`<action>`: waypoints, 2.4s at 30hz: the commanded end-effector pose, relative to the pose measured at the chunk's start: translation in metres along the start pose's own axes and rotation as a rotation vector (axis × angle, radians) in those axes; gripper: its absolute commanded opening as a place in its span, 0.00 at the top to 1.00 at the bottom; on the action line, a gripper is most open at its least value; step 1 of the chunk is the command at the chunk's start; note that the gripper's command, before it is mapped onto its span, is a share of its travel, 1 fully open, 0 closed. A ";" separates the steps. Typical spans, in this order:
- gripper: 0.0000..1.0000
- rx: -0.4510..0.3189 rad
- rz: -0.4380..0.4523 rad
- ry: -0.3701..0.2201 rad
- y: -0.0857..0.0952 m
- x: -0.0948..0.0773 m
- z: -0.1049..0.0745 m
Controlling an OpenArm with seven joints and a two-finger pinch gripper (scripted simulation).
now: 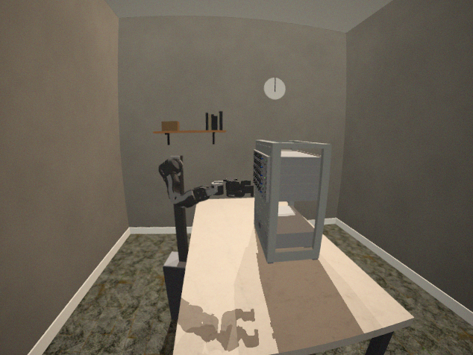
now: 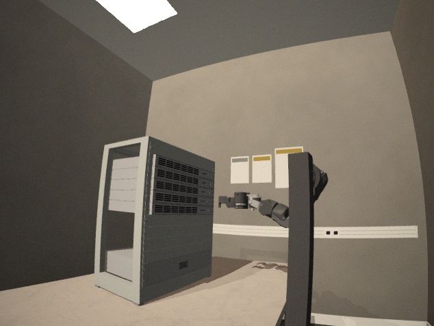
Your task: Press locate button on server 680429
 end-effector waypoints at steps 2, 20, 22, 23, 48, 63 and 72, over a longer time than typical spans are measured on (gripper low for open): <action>0.40 -0.006 0.005 0.000 0.000 0.001 -0.005; 0.40 -0.006 0.005 0.000 0.000 0.011 -0.011; 0.40 -0.006 0.005 0.000 0.000 0.015 -0.011; 0.40 -0.006 0.005 0.000 0.000 0.017 -0.011; 0.40 -0.006 0.005 0.000 0.001 0.046 -0.010; 0.40 -0.006 0.005 0.000 0.001 0.046 0.017; 0.40 -0.006 0.005 0.000 0.001 0.046 0.036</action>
Point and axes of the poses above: the point where the finger pads meet when closed, its own z axis out along the fingers, its own y axis across the jaws, x = y × z, the point moved 10 cm from there along -z, back along the fingers
